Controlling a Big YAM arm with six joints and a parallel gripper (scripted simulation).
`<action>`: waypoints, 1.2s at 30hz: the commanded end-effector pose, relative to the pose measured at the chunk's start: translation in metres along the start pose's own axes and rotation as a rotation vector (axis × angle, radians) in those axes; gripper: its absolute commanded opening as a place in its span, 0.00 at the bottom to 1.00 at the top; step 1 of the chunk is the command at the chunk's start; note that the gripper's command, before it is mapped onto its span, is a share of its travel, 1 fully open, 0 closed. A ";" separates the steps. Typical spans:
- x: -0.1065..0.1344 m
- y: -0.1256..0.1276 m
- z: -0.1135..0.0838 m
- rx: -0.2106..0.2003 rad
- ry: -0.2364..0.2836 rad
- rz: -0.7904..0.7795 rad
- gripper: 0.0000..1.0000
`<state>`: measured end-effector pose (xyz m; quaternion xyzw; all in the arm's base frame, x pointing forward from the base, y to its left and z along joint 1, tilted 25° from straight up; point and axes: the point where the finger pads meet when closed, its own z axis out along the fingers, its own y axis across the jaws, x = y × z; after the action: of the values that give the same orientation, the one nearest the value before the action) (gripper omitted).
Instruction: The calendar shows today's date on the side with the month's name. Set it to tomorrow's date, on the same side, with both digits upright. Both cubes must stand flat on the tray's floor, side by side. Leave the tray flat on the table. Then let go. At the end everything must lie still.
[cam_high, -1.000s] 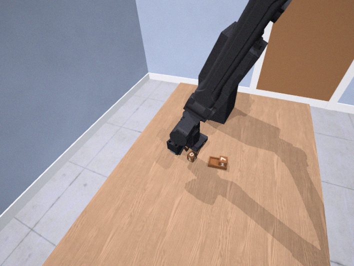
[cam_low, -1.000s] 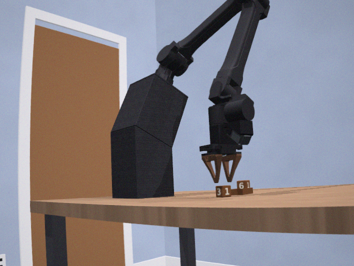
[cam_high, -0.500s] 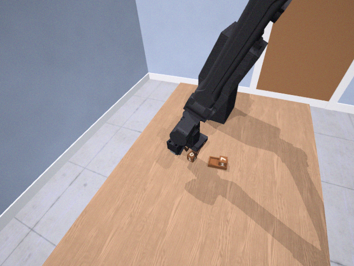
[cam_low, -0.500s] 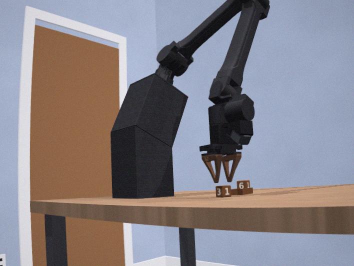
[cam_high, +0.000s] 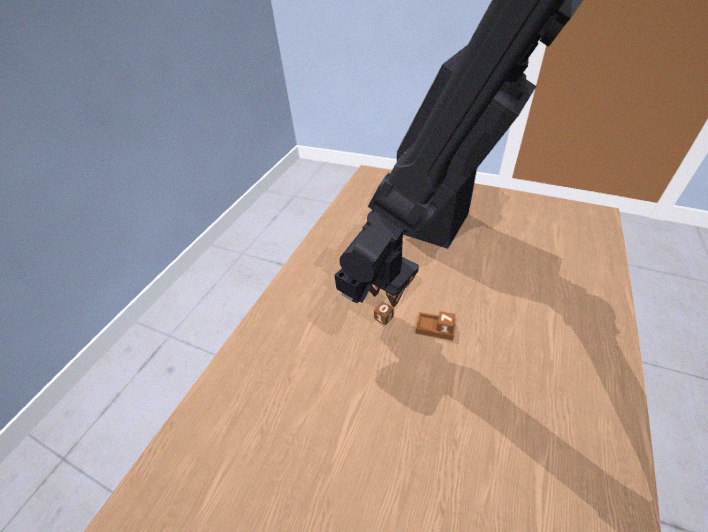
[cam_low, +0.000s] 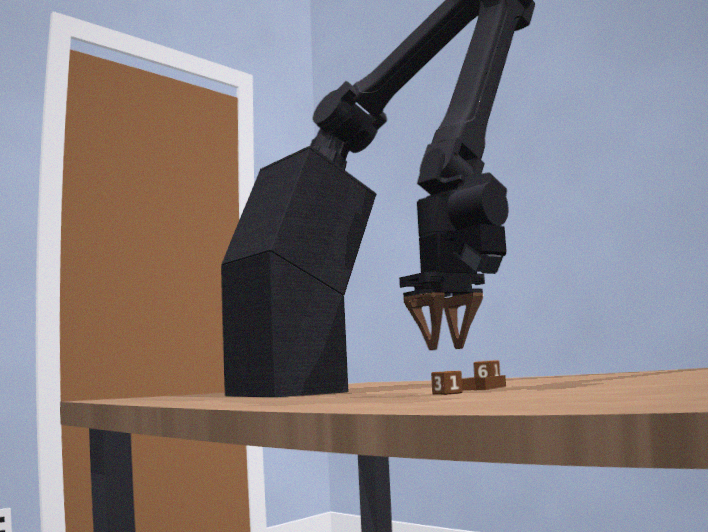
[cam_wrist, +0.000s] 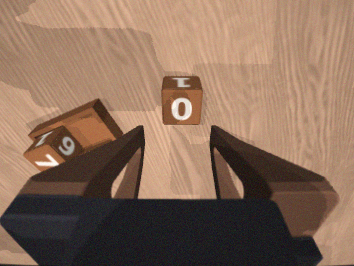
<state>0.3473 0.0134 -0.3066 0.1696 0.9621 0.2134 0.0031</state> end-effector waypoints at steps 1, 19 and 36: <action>-0.010 -0.004 -0.025 -0.006 -0.025 0.006 0.45; 0.003 -0.003 -0.021 0.006 -0.056 0.003 0.45; -0.010 0.006 -0.033 -0.009 -0.298 -0.009 0.45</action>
<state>0.3408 0.0007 -0.2847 0.1951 0.9542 0.1893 0.1250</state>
